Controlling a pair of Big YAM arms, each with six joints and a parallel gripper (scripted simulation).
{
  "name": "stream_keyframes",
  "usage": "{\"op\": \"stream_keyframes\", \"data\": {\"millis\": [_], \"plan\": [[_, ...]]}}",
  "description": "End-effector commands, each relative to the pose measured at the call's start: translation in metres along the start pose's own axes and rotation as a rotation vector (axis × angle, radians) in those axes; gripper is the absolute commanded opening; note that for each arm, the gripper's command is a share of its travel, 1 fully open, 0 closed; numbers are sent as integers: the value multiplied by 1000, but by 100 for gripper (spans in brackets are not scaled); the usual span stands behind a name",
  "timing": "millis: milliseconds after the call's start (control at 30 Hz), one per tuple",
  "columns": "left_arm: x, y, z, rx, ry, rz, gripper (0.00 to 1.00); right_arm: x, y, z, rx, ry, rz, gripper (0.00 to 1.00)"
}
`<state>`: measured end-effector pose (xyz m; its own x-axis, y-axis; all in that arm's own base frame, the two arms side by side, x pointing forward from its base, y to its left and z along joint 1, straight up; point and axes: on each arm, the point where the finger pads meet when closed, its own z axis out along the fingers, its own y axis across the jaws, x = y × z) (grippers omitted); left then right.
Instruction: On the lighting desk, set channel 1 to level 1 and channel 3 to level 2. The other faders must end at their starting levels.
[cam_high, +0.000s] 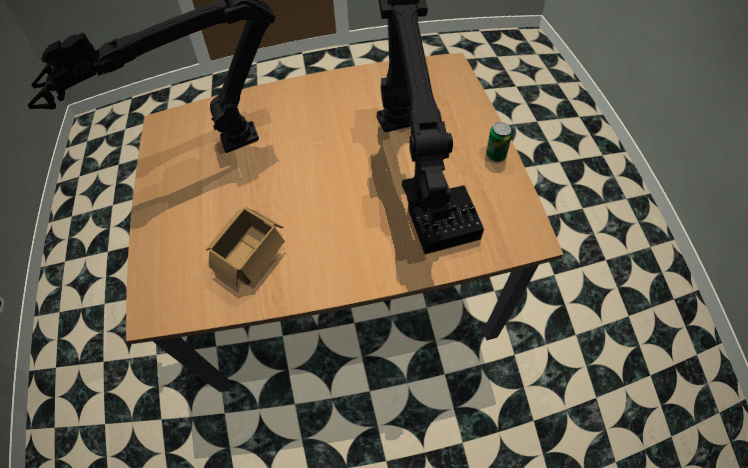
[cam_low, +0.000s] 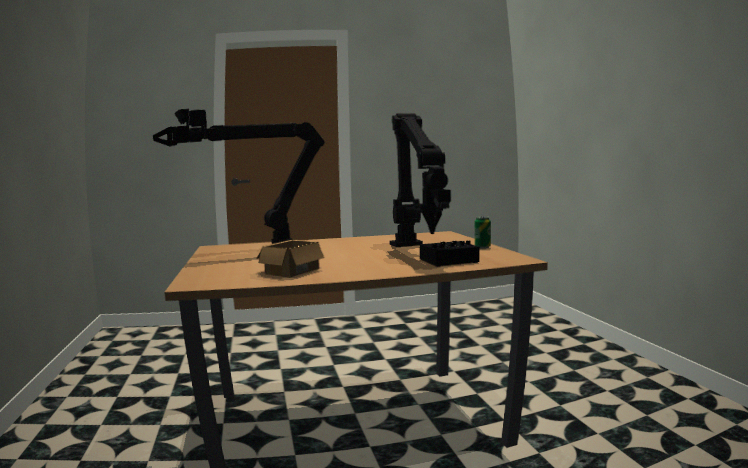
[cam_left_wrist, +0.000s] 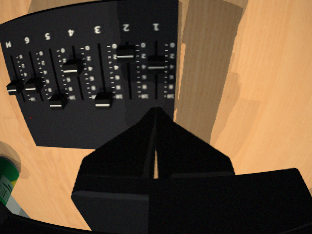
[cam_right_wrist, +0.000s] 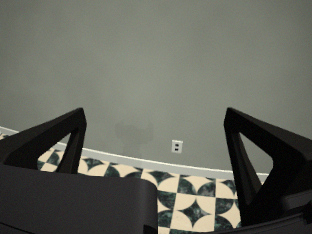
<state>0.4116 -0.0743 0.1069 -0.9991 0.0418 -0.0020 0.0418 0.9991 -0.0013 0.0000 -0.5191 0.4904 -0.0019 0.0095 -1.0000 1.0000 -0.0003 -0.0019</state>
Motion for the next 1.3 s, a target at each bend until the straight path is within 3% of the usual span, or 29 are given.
{"op": "stream_keyframes", "data": {"millis": [0, 967, 1267], "plan": [[-14, -2, -12, 2, -30, -14, 0, -24, -3, -1, 3, -59, 8, 100], [-13, -2, -11, 2, -27, -7, 0, -24, -3, -1, 3, -59, 8, 100], [-7, -2, 4, -1, -9, -7, 0, -24, -3, -1, 3, -59, 8, 100]]}}
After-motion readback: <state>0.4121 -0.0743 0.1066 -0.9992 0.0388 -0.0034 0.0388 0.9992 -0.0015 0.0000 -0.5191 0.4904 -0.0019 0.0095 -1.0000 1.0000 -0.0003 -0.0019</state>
